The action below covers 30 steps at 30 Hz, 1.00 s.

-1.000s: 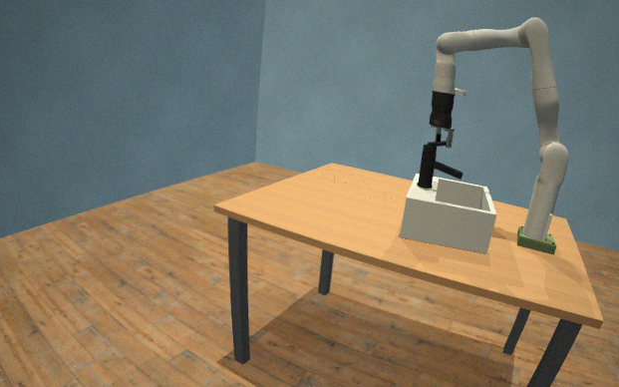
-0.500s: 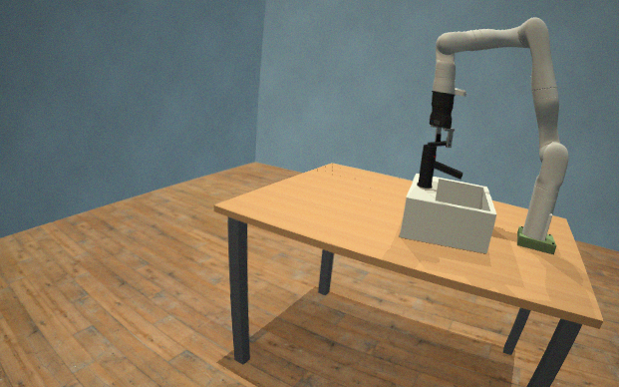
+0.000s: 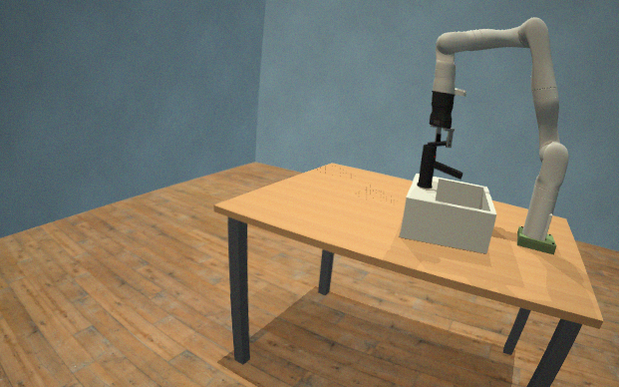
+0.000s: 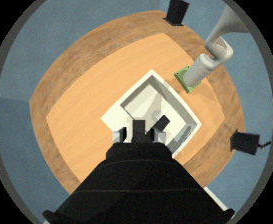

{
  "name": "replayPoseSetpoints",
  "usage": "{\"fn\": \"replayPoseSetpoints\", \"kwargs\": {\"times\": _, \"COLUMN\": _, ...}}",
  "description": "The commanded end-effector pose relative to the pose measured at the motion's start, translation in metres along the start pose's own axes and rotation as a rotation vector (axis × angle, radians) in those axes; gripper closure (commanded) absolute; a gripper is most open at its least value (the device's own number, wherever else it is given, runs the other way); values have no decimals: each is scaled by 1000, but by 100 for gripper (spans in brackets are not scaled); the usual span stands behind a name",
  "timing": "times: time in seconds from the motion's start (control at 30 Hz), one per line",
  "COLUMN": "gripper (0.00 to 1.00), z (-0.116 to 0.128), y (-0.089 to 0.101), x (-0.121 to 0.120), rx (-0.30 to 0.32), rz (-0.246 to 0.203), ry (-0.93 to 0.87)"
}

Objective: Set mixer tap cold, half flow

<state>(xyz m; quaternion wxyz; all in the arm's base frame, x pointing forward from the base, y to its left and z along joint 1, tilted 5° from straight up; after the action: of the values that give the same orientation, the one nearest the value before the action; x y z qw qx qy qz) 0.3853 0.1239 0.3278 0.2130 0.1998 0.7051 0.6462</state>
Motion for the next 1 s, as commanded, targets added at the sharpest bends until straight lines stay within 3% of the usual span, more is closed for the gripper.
{"fn": "replayPoseSetpoints", "kwargs": {"times": 0.0, "gripper": 0, "z": 0, "y": 1, "x": 0, "rx": -2, "rz": -1, "ry": 0}}
{"fn": "replayPoseSetpoints", "kwargs": {"times": 0.37, "gripper": 0, "z": 0, "y": 9, "x": 0, "rx": -2, "rz": -1, "ry": 0}}
{"fn": "replayPoseSetpoints", "kwargs": {"times": 0.97, "gripper": 0, "z": 0, "y": 51, "x": 0, "rx": -2, "rz": -1, "ry": 0}}
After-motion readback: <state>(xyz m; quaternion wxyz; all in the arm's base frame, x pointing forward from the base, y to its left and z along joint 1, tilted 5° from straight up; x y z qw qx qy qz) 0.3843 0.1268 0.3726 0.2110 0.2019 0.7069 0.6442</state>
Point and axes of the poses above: the point where the finger pads meet when closed, its own y axis back along the fingers, its own x axis across the jaws, z = x × y, the point moved 8 cm from there along y, back along the fingers, and after that the axes turned 9 degrees about -y, right-handed, at the moved point
